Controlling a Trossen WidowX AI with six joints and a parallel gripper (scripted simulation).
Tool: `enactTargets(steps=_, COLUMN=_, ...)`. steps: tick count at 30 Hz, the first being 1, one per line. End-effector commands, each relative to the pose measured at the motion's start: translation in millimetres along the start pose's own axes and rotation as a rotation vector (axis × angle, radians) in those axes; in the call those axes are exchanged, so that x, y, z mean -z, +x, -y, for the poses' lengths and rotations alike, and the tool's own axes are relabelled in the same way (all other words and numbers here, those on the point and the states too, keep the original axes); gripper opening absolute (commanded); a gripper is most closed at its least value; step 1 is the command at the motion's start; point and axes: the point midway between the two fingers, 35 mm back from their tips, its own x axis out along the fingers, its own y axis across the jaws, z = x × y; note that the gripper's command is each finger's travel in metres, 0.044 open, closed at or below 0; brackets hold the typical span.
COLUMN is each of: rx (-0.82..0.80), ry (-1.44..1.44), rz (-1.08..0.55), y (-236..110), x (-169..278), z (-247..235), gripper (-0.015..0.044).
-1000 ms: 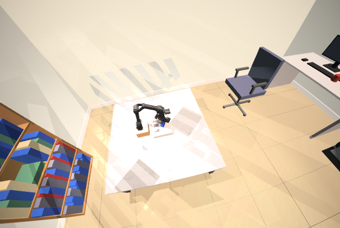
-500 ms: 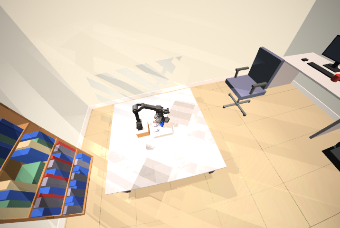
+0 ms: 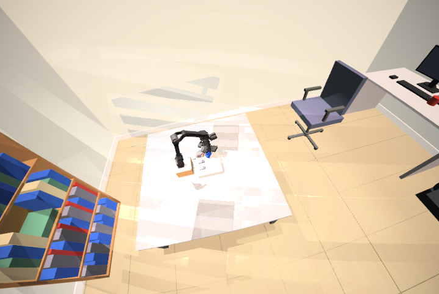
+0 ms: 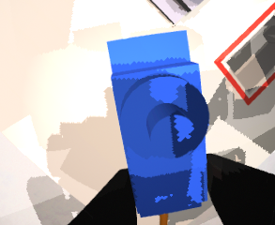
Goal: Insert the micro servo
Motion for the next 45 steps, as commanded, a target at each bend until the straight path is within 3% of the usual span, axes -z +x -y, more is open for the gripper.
enactTargets(steps=1, rx=0.008, ry=0.002, rz=0.0, y=0.8, x=17.7, z=12.6, gripper=0.0)
enactTargets(steps=9, rx=0.008, ry=-0.083, rz=-0.001, y=0.8, x=20.6, z=14.7, gripper=0.0)
enactTargets(steps=45, rx=0.006, ry=-1.329, rz=-0.006, y=0.7, x=20.7, z=14.8, gripper=0.0)
